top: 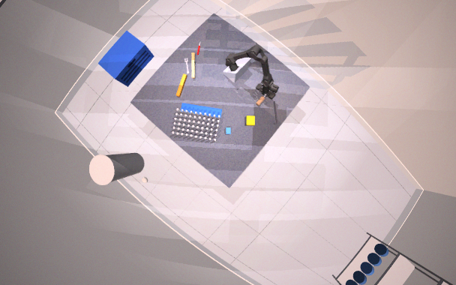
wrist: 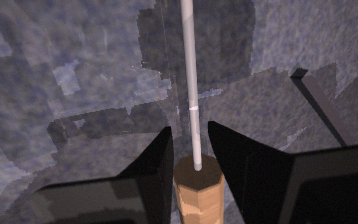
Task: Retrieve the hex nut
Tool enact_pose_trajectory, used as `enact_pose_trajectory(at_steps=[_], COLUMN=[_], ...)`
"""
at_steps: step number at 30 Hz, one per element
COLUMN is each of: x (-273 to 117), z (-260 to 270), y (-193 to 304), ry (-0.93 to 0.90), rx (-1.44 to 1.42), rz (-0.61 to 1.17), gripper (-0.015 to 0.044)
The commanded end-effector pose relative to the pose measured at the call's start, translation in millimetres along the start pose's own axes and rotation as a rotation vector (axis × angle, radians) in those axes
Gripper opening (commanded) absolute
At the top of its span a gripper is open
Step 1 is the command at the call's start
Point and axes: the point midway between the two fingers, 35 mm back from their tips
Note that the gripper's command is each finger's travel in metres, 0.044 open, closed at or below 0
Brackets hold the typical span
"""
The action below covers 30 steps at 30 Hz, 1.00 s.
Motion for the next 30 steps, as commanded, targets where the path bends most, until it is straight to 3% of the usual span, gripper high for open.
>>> enact_pose_trajectory(at_steps=[1, 9, 17, 30], x=[-0.6, -0.6, -66.2, -68.1], z=[-0.3, -0.3, -19.2, -19.5], y=[-0.1, -0.1, 4.1, 4.2], ry=[0.0, 0.0, 0.006, 0.006], rx=[0.0, 0.0, 0.0, 0.0], rz=[0.0, 0.0, 0.002, 0.003], gripper=[0.0236, 0.044, 0.044, 0.044])
Point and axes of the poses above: the point midway between the two fingers, 35 mm back from their tips, its own x axis out along the fingers, its own z axis across the jaws, y = z × x, and after that the axes turned 11 degrees about -x, right-handed
